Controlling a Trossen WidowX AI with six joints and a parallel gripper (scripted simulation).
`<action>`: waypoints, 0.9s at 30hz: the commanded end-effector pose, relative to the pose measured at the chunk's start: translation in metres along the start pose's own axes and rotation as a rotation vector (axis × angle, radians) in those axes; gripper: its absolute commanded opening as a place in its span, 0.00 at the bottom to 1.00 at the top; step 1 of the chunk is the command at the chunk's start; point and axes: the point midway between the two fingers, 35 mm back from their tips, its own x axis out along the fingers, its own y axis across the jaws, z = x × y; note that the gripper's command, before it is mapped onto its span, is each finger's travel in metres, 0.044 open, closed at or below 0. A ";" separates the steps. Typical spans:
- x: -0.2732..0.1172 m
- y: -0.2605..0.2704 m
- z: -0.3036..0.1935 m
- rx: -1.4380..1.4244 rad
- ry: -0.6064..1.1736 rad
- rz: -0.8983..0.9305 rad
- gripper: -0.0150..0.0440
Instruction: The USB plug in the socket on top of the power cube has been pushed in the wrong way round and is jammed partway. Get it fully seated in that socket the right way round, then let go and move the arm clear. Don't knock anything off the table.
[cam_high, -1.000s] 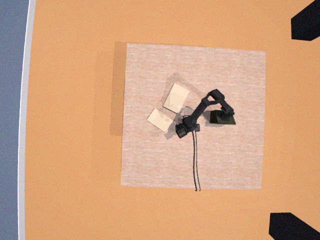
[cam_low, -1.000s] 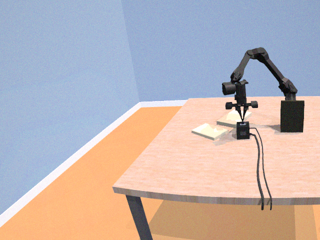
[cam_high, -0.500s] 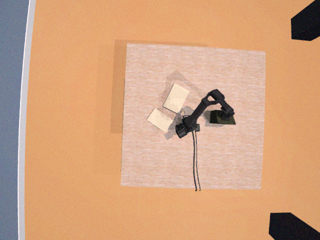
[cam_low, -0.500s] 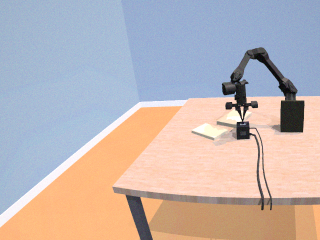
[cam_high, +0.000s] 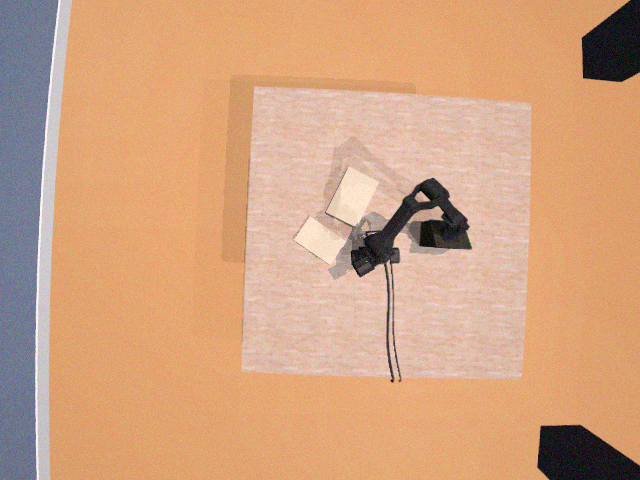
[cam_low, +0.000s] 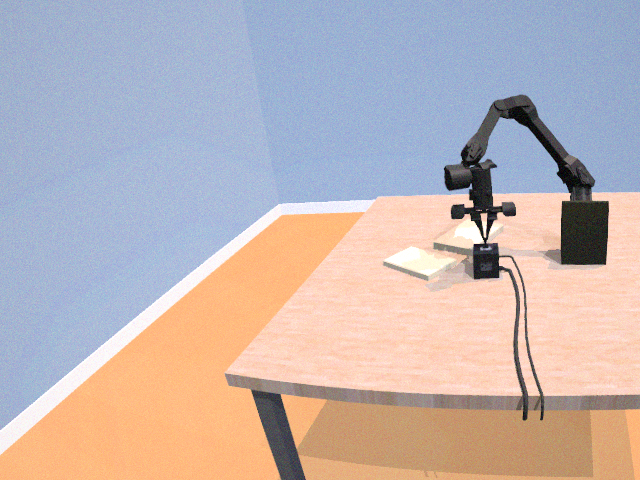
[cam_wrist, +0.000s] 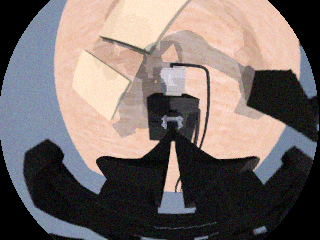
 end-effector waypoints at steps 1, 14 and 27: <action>0.000 0.000 0.000 0.000 0.000 0.000 0.39; 0.000 0.000 0.000 0.000 0.000 0.000 0.42; -0.007 0.000 0.000 0.000 0.000 -0.001 0.42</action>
